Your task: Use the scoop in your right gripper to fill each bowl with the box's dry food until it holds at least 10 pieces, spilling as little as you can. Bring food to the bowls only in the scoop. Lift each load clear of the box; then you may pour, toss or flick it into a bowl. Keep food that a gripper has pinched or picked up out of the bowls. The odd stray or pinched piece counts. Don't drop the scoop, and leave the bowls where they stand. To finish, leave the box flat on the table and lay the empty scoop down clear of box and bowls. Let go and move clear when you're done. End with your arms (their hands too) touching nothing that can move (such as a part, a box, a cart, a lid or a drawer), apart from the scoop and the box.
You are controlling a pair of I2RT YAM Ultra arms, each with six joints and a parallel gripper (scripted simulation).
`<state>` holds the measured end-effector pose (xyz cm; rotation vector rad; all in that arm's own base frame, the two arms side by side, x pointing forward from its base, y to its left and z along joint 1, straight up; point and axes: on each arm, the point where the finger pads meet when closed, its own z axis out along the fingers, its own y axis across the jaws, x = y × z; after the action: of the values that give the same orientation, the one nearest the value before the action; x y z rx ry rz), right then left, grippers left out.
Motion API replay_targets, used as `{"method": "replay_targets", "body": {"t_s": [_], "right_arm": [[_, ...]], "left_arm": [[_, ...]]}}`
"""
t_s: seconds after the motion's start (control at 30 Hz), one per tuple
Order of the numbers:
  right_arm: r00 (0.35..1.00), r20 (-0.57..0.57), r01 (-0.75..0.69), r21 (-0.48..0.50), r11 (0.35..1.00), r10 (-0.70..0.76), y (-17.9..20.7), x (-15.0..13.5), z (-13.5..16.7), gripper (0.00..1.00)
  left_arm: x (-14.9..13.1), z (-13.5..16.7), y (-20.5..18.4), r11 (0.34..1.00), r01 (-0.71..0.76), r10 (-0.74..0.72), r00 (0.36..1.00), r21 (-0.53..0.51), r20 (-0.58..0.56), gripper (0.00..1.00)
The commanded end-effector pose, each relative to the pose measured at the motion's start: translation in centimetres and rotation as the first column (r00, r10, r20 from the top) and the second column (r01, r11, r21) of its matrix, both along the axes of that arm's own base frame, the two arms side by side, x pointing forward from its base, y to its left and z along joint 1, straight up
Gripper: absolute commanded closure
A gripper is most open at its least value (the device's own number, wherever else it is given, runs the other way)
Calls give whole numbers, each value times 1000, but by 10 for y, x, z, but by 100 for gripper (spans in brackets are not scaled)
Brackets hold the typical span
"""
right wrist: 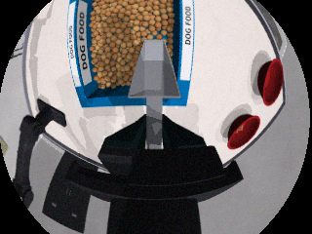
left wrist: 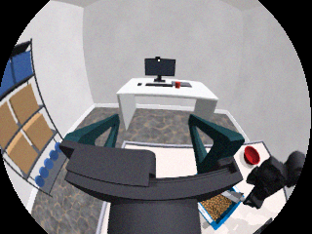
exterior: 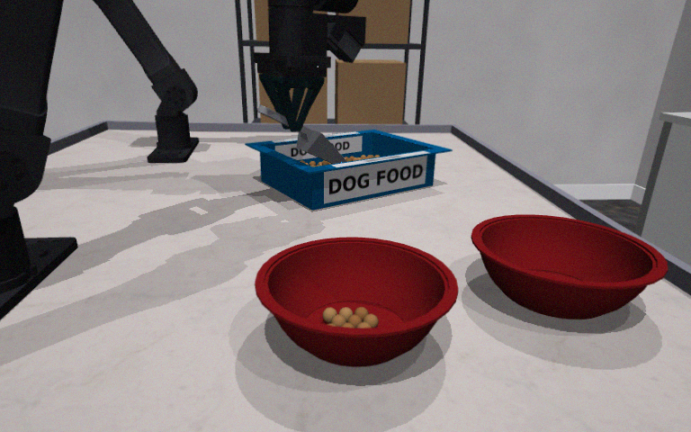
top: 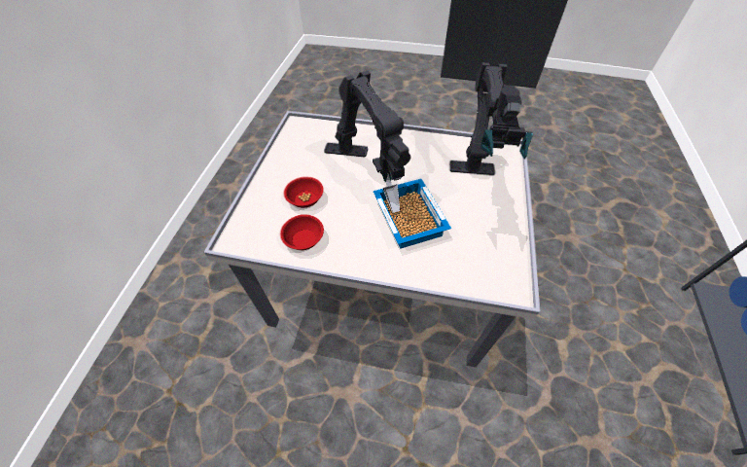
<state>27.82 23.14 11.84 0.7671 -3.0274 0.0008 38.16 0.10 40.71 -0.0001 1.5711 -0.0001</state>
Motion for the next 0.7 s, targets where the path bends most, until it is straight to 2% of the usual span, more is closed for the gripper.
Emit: {"method": "replay_targets", "body": {"t_s": [0.0, 0.33, 0.37, 0.47, 0.53, 0.57, 0.6, 0.67], "right_arm": [[998, 59, 17, 44, 999, -20, 0, 10, 24, 100], [998, 58, 4, 44, 999, -6, 6, 10, 20, 100], [999, 47, 5, 32, 999, -6, 8, 16, 7, 100], [1000, 0, 6, -6, 1000, -6, -3, 4, -11, 100], [1000, 24, 9, 14, 1000, -9, 1, 11, -4, 100], [1000, 9, 7, 1, 1000, -7, -3, 5, -9, 100], [999, 39, 9, 26, 1000, -10, 1, 10, 7, 100], [999, 39, 9, 26, 1000, -10, 1, 10, 7, 100]], "left_arm": [[-3, 9, 0, 1000, 0, 0, 1000, 0, 19, 0], [-3, 9, 0, 1000, 0, 0, 1000, 0, 19, 0], [-3, 9, 0, 1000, 0, 0, 1000, 0, 19, 0], [-3, 9, 0, 1000, 0, 0, 1000, 0, 19, 0], [-3, 9, 0, 1000, 0, 0, 1000, 0, 19, 0], [-3, 9, 0, 1000, 0, 0, 1000, 0, 19, 0], [-3, 9, 0, 1000, 0, 0, 1000, 0, 19, 0], [-3, 9, 0, 1000, 0, 0, 1000, 0, 19, 0]]}}
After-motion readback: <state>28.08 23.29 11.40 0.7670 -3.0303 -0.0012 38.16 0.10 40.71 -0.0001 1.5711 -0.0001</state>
